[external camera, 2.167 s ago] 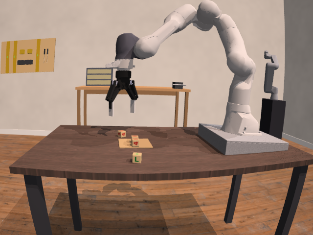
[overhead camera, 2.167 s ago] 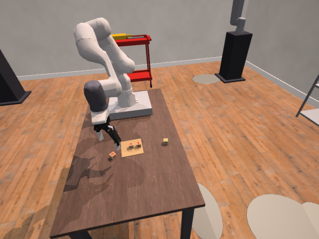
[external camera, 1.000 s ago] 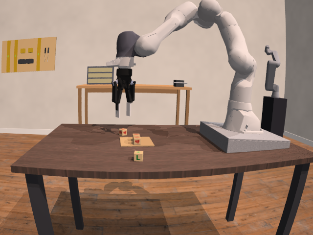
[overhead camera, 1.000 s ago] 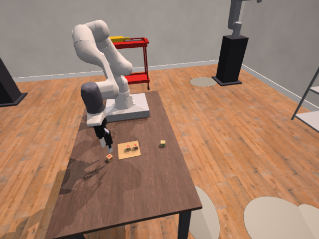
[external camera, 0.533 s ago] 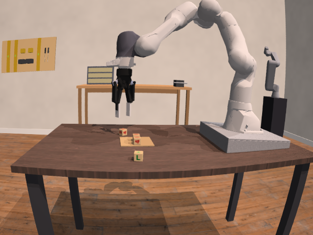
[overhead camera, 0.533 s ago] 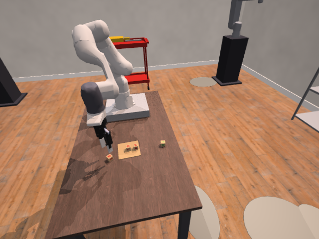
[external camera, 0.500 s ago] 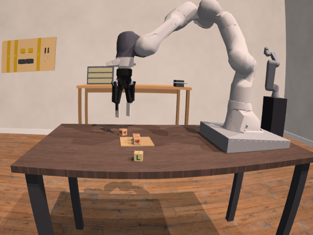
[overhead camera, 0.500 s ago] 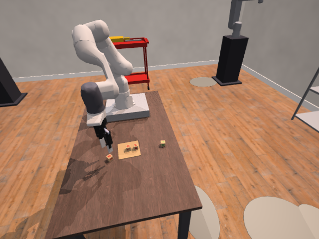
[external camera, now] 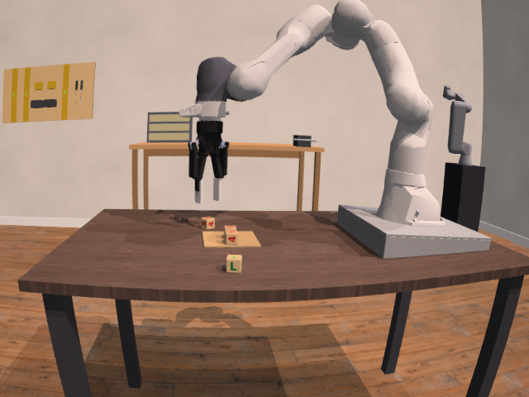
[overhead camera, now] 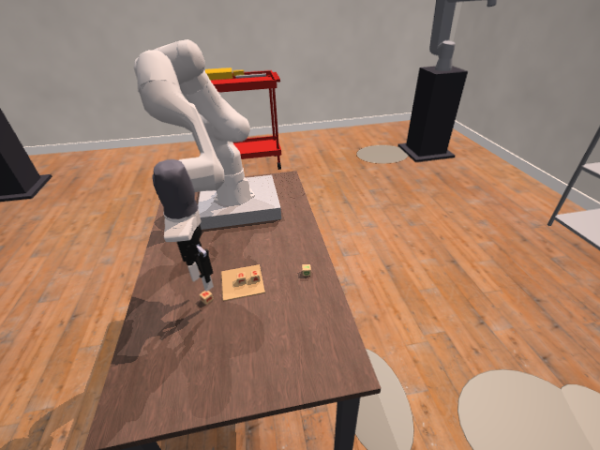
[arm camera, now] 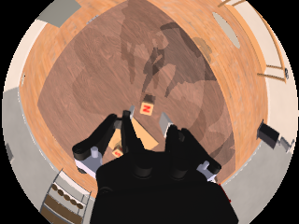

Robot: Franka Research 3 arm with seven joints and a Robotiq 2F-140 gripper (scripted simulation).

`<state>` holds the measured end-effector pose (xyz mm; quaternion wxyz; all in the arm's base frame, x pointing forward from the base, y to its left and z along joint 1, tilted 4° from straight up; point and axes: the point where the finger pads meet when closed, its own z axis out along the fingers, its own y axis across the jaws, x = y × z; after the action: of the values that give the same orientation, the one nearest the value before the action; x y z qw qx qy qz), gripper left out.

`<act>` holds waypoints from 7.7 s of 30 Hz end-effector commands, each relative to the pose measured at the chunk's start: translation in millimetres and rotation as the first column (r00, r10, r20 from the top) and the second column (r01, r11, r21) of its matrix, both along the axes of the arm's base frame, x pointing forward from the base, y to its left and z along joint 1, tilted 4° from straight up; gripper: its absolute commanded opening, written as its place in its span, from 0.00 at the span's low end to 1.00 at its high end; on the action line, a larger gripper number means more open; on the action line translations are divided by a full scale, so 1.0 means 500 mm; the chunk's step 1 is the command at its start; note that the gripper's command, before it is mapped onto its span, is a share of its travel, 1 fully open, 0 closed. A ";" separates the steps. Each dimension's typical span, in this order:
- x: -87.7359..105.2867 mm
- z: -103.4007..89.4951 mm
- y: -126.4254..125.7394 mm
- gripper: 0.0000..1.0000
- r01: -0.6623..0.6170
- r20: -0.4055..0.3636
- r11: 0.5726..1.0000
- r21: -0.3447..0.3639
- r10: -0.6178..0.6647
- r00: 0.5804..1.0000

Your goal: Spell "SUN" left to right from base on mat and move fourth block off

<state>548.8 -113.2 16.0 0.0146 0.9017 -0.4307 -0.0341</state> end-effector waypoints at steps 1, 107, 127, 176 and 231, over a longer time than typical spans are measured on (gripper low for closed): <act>0.000 -0.012 -0.001 0.40 0.005 0.003 1.000 -0.003 -0.005 1.000; -0.004 -0.074 -0.003 0.40 0.005 0.003 1.000 -0.003 -0.005 1.000; -0.004 -0.074 -0.003 0.40 0.005 0.003 1.000 -0.003 -0.005 1.000; -0.003 -0.074 -0.004 0.40 0.005 0.003 1.000 -0.003 -0.005 1.000; -0.009 -0.149 -0.004 0.40 0.005 0.003 1.000 -0.003 -0.005 1.000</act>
<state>543.8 -114.0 -58.0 0.0146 0.9014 -0.4315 -0.0334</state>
